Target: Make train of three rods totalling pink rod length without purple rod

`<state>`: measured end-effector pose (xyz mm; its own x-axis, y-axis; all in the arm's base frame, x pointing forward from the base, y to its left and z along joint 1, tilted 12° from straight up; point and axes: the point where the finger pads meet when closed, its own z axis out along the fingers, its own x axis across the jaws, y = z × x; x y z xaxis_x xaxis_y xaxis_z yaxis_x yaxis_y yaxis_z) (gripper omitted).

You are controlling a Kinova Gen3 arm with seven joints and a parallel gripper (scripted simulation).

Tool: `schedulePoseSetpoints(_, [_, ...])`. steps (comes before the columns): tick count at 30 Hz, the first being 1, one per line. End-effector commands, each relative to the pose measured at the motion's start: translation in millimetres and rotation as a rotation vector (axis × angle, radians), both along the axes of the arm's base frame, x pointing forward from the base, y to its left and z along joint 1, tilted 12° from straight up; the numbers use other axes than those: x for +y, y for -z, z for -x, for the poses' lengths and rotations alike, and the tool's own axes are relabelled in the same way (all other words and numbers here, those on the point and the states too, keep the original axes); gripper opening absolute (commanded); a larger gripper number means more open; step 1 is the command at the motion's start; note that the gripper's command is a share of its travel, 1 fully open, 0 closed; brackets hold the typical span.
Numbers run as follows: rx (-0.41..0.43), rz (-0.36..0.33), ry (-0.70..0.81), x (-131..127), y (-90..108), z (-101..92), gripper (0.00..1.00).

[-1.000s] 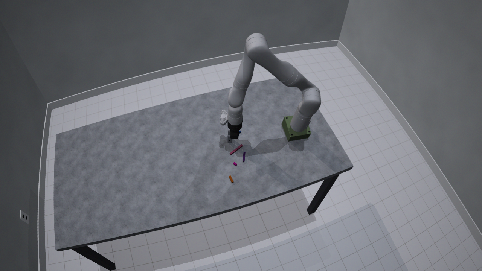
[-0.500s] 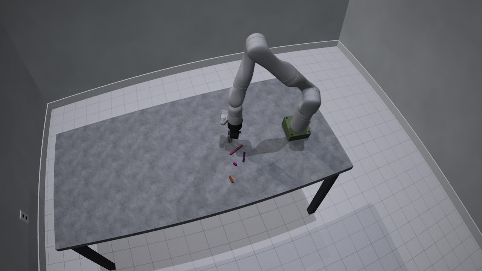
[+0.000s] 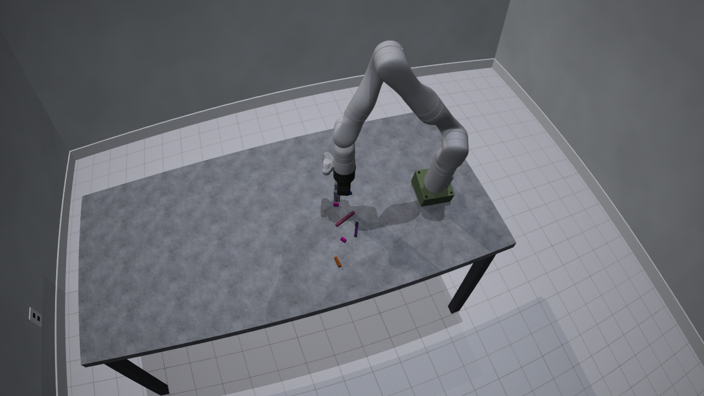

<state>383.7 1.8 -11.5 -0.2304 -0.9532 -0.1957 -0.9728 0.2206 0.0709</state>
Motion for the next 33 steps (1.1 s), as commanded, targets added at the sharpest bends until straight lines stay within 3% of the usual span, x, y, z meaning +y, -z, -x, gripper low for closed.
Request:
schedulePoseSetpoints(1, [-0.019, 0.004, -0.007, -6.4, -23.2, -6.2, 0.54])
schedulePoseSetpoints(7, [-0.019, 0.005, -0.007, -10.5, -42.1, -6.3, 0.54])
schedulePoseSetpoints(14, [-0.016, 0.003, -0.007, -10.7, -43.2, -5.4, 0.54])
schedulePoseSetpoints(15, [-0.016, 0.003, -0.006, -10.7, -42.9, -5.4, 1.0])
schedulePoseSetpoints(33, [-0.016, 0.003, -0.006, -10.7, -42.8, -5.4, 1.0])
